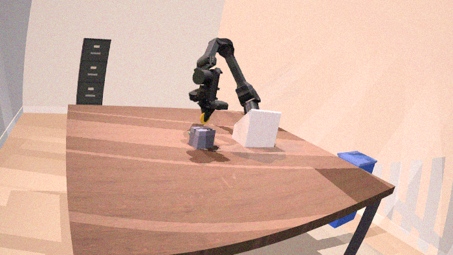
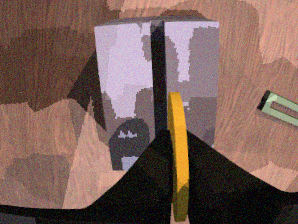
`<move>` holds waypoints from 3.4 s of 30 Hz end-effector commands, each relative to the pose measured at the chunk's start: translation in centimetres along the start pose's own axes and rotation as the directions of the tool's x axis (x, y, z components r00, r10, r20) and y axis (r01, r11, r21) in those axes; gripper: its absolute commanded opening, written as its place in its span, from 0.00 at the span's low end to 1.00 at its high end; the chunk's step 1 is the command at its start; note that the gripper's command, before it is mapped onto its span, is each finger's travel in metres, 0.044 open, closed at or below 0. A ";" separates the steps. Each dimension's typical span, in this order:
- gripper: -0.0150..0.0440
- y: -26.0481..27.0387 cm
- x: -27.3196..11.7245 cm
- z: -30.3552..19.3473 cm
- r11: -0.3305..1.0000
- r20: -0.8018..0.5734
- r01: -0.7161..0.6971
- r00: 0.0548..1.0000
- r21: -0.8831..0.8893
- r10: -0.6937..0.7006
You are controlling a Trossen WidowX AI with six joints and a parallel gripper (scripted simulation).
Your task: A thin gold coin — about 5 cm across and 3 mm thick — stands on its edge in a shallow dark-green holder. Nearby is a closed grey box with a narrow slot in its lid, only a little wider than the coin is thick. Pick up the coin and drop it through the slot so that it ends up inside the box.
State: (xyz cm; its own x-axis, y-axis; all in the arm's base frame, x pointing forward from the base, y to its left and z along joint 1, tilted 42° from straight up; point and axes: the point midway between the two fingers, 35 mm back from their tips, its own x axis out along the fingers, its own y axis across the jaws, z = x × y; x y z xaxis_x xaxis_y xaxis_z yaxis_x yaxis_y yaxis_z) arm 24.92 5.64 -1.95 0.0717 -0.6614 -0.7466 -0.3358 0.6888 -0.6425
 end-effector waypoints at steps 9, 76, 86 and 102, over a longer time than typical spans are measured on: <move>0.25 0.1 0.0 0.1 1.000 -0.001 0.000 1.000 0.000 0.000; 0.48 0.4 1.6 0.4 1.000 -0.002 0.000 1.000 0.008 0.000; 0.53 0.4 1.6 0.4 1.000 -0.002 0.000 1.000 0.008 0.000; 1.00 0.3 -4.3 -0.1 1.000 -0.007 0.007 1.000 0.001 -0.007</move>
State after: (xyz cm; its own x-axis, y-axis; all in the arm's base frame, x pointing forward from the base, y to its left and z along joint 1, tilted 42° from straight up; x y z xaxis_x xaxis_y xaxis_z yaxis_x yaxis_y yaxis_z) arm 24.50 7.92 0.10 0.0683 -0.6702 -0.7390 -0.3389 0.6811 -0.6490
